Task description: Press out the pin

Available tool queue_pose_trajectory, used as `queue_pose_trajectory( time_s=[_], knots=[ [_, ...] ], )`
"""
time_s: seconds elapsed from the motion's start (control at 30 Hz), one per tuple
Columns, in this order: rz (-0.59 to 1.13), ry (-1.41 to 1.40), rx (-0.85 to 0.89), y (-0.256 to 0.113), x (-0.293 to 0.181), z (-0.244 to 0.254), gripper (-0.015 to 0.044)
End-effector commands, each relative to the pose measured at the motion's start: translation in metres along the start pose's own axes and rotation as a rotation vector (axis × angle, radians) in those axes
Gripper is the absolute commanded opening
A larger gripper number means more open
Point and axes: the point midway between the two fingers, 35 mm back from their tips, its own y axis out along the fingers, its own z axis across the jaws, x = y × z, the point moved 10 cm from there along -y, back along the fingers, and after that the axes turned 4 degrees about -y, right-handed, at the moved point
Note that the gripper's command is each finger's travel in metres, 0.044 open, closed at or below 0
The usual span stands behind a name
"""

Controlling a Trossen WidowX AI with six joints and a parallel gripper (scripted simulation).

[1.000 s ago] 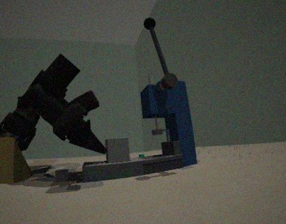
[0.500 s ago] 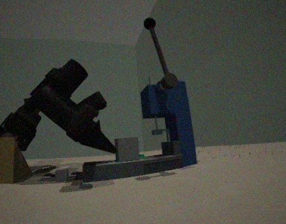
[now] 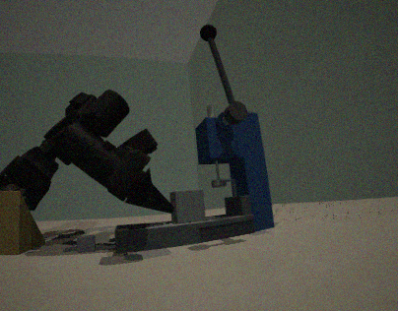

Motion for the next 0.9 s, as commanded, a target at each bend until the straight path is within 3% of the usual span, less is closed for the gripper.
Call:
queue_pose_trajectory(
  time_s=[0.0,0.33,0.77,0.87],
  knots=[
    [-0.004,0.007,-0.001,0.004,0.001,0.0,0.003],
    [-0.028,0.008,-0.002,0.014,0.005,0.0,0.003],
    [-0.034,0.008,-0.004,-0.006,-0.012,0.001,0.003],
    [-0.034,0.008,-0.004,-0.006,-0.012,0.001,0.0109]
  ],
)
